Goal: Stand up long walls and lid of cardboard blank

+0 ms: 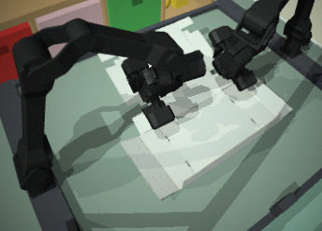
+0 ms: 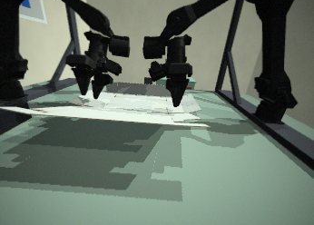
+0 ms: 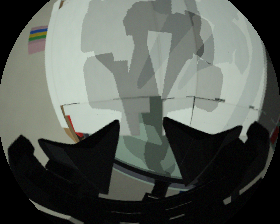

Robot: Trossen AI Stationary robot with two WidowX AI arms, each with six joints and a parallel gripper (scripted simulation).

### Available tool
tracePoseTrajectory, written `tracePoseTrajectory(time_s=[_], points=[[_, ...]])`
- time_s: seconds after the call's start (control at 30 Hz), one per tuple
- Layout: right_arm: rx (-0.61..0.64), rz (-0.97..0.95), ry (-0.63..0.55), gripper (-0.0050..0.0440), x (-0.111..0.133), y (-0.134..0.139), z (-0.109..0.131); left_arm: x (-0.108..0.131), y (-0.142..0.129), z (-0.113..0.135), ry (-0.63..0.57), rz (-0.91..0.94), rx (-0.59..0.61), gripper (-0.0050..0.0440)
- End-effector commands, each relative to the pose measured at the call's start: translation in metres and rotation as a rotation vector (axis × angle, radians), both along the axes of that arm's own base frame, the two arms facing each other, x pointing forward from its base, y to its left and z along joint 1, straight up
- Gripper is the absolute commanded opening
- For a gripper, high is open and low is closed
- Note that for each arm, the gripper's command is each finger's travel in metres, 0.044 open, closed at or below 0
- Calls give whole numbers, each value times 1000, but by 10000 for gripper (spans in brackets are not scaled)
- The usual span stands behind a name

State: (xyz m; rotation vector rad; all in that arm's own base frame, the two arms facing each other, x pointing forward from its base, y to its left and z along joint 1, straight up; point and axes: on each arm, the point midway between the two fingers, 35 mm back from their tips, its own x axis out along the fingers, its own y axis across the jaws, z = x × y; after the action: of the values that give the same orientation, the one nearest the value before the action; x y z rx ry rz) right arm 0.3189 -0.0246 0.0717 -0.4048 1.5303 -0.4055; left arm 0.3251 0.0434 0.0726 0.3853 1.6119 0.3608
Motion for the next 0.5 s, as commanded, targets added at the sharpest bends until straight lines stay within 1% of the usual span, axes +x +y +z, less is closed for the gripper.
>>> tracePoseTrajectory(time_s=[0.0,0.07,0.13,0.27,0.47], points=[[7,-2,-34,334,4,2,10,-1,50,37,1,34,-93,149],[7,-2,-34,334,4,2,10,-8,74,50,14,40,-142,101],[7,-2,-34,334,4,2,10,-8,74,50,14,40,-142,101],[7,-2,-33,334,4,2,10,-32,121,79,15,43,-245,5],[7,-2,-33,334,4,2,10,-72,168,117,-28,22,-349,0]])
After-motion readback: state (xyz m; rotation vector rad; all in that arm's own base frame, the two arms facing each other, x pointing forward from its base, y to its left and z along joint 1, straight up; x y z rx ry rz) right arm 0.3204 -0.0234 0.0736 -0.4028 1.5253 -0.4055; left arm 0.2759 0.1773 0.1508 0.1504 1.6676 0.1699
